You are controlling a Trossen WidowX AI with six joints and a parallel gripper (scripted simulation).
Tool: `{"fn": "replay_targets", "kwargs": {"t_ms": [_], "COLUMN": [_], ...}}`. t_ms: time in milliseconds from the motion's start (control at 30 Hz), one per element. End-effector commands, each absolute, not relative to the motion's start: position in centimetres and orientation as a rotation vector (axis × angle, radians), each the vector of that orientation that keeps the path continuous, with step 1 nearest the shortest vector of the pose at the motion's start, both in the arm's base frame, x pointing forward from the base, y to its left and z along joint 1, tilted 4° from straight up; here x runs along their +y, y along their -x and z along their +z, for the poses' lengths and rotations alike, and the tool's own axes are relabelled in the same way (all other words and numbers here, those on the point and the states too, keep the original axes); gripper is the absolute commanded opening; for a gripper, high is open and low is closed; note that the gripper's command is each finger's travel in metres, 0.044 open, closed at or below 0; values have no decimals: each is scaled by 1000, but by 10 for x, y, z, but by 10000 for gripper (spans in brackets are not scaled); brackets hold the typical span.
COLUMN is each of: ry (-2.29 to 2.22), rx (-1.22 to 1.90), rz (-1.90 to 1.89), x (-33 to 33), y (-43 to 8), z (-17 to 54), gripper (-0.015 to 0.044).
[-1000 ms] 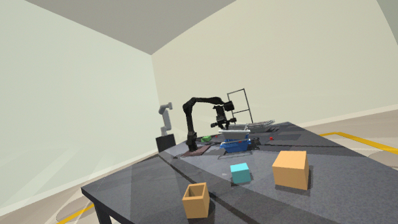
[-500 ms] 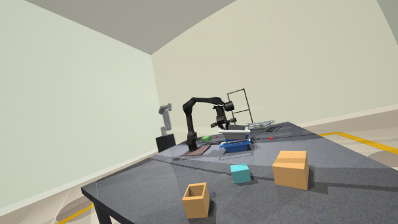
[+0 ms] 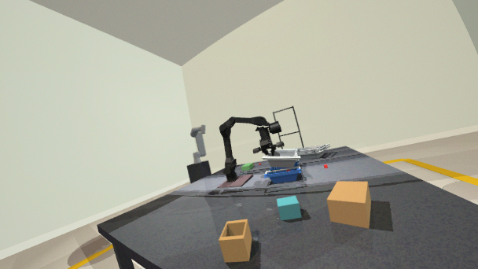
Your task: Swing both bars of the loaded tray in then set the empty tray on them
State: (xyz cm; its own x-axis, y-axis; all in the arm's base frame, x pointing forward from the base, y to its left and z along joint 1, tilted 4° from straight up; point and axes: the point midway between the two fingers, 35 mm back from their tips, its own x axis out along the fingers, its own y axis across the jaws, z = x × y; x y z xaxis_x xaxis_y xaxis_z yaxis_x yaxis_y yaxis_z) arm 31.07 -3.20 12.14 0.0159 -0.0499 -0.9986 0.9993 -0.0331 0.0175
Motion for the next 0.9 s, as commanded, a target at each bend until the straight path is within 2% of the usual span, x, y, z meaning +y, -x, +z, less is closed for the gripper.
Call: {"fn": "replay_targets", "kwargs": {"t_ms": [0, 867], "ry": [-1204, -1204], "rx": [1148, 1149], "rz": [-1272, -1280], "x": [-38, -40], "y": [-305, -303], "z": [112, 109], "gripper": [0, 0]}}
